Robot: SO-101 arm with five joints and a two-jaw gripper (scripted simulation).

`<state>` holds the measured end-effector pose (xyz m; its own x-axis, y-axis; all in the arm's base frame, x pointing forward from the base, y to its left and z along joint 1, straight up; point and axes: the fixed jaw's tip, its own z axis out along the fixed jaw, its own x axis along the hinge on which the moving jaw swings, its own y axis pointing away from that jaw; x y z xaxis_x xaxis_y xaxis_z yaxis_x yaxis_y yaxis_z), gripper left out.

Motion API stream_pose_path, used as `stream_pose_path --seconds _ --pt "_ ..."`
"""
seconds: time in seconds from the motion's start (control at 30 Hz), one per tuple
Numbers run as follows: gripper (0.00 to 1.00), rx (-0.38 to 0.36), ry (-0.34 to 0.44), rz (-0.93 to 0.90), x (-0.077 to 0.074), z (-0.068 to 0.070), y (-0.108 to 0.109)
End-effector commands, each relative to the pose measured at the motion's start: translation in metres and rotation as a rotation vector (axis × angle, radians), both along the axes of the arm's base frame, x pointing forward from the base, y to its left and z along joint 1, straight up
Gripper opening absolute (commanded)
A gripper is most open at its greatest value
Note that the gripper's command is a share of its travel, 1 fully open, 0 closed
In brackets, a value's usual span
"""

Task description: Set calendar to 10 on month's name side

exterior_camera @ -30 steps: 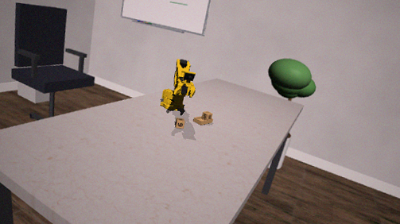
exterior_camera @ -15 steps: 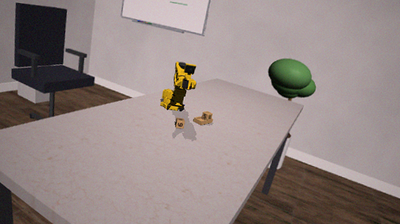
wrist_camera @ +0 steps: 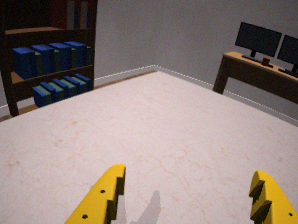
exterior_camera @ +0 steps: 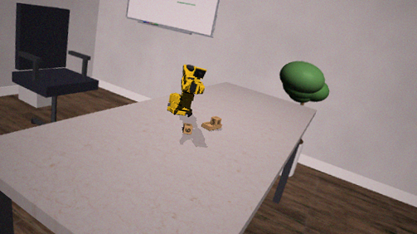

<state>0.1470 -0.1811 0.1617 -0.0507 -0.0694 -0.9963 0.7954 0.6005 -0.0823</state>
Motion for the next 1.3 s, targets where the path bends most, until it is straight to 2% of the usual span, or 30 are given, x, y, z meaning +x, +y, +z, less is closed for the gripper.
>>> stream_pose_path --seconds 0.0,0.2,0.4,0.47,0.97,1.03,1.27 --pt "0.35 -0.039 0.052 -0.010 0.002 0.012 -0.006" --pt "0.35 -0.040 0.245 -0.004 0.005 0.008 -0.012" --pt "0.35 -0.042 0.494 0.030 0.007 0.002 -0.018" --pt "0.35 -0.042 0.494 0.030 0.007 0.002 -0.018" --pt "0.35 -0.061 1.159 0.301 -0.003 -0.010 -0.015" --pt "0.35 -0.061 1.159 0.301 -0.003 -0.010 -0.015" --pt "0.35 -0.079 1.385 0.479 -0.012 -0.013 -0.008"
